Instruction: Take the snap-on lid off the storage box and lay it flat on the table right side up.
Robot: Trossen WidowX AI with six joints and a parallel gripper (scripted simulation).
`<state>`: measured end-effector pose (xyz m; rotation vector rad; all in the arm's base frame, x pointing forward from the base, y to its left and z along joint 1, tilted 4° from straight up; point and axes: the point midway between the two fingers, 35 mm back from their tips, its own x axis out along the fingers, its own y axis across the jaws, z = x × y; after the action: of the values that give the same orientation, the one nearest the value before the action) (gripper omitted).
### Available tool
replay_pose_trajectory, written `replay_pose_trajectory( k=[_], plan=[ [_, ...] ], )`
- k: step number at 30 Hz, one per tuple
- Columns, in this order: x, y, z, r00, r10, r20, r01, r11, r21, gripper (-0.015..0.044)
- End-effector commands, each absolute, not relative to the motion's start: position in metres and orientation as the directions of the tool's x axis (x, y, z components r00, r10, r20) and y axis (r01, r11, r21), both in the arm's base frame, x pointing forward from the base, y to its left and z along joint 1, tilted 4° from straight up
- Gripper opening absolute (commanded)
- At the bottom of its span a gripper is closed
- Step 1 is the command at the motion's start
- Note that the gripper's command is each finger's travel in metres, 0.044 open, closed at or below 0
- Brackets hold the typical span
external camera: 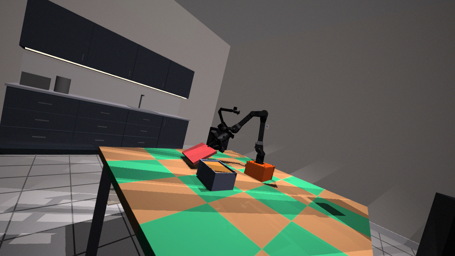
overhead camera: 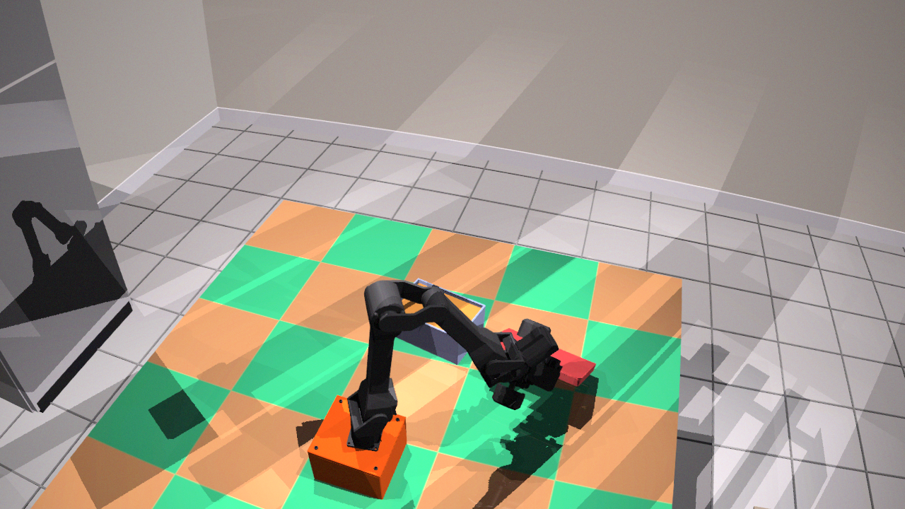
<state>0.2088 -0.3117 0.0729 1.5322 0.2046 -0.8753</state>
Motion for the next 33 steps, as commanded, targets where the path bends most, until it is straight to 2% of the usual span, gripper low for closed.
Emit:
replay_pose_trajectory(
  k=[1,33],
  plan=[
    [0.209,-0.311,0.070,0.696,-0.359,-0.622,0.600,-0.183,0.778,0.0000],
    [0.209,-0.313,0.044,0.696,-0.359,-0.622,0.600,-0.184,0.778,0.0000]
  ],
)
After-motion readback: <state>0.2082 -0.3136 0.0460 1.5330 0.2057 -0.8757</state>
